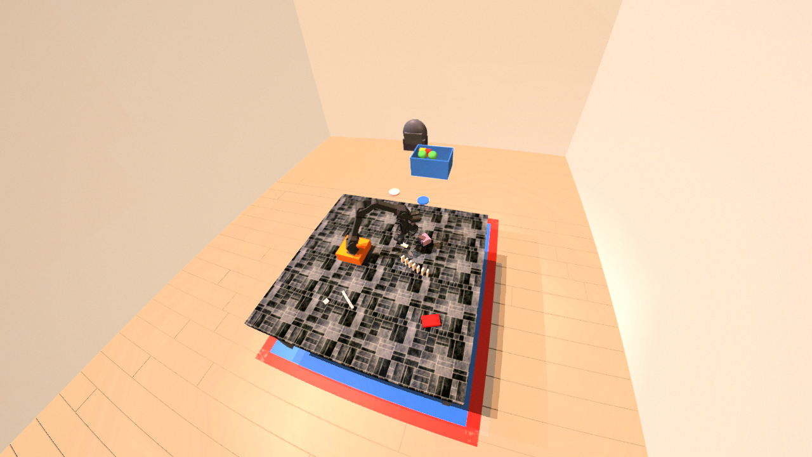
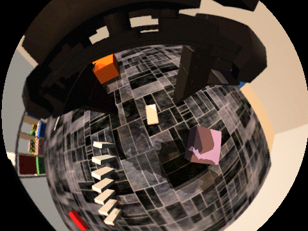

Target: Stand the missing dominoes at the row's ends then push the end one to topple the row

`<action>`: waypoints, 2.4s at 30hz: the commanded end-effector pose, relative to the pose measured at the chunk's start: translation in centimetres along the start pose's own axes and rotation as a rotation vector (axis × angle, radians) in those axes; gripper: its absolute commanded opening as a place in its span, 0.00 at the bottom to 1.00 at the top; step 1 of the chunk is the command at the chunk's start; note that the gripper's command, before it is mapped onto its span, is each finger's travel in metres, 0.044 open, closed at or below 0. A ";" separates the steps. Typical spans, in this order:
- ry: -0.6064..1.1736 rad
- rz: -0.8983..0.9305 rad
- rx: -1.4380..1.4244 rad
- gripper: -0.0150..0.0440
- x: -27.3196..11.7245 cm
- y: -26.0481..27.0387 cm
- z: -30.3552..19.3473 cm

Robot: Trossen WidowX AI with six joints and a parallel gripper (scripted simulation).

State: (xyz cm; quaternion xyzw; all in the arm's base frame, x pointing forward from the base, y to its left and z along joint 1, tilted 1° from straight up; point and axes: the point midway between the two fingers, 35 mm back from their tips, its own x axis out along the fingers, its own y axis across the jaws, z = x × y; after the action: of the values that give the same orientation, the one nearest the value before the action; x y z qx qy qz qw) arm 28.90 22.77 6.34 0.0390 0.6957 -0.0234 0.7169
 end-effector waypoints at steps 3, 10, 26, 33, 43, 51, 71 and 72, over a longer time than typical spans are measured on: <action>-0.005 0.009 0.007 1.00 3.9 0.4 0.2; -0.004 0.009 0.007 1.00 6.5 0.4 0.1; -0.004 0.009 0.007 1.00 8.0 0.5 0.1; -0.004 0.009 0.007 0.73 8.0 0.5 0.1; -0.004 0.009 0.007 0.44 8.0 0.5 0.1; -0.004 0.009 0.007 0.44 7.2 0.4 0.2; -0.004 0.009 -0.019 0.44 -8.1 0.5 -0.5; -0.003 0.010 -0.052 0.44 -8.1 1.1 -1.9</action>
State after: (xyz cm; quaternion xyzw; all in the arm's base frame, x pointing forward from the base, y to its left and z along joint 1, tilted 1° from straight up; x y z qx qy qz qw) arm 29.00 22.73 13.98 0.0429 0.6919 -0.0207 0.7205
